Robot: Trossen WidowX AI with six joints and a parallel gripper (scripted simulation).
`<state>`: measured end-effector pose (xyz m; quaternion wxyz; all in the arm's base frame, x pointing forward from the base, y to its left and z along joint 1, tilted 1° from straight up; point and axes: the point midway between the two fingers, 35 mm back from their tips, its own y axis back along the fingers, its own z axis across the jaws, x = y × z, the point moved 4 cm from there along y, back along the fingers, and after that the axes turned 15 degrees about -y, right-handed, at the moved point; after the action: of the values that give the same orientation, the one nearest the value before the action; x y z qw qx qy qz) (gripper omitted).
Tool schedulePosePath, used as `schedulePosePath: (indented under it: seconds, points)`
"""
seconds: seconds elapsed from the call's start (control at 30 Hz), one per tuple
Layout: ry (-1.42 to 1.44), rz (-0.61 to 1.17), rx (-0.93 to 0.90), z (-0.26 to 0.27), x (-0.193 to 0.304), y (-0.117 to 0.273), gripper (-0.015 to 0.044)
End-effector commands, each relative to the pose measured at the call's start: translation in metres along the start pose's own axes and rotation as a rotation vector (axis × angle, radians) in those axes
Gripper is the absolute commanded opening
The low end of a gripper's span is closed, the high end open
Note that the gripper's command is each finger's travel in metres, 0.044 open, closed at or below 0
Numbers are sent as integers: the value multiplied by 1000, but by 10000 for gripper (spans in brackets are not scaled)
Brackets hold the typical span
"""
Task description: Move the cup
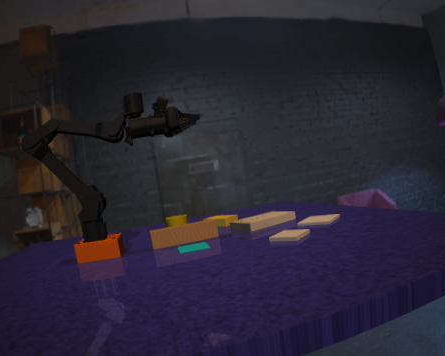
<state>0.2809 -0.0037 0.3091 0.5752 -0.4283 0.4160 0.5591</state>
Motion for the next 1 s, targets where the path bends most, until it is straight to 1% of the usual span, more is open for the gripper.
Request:
schedulePosePath:
  seconds: [0.0, 0.03, 0.07, 0.17, 0.27, 0.47, 0.63, 0.67, 0.73, 0.97]
  points:
    - [-14, 18, 1, 0, 3, -1, 374]
    - [-55, 74, 7, 1, 12, -5, 347]
    - [-121, 165, 21, 3, 28, -10, 321]
    - [-346, 499, 130, 11, 85, -15, 242]
    - [-460, 689, 241, 15, 117, -10, 166]
    - [-620, 1024, 573, 23, 170, 20, 166]
    - [-660, 1210, 933, 28, 195, 54, 166]
    - [-658, 1227, 987, 29, 198, 56, 166]
    - [-655, 1239, 1031, 30, 199, 57, 166]
    - [-655, 1239, 1031, 30, 199, 57, 166]
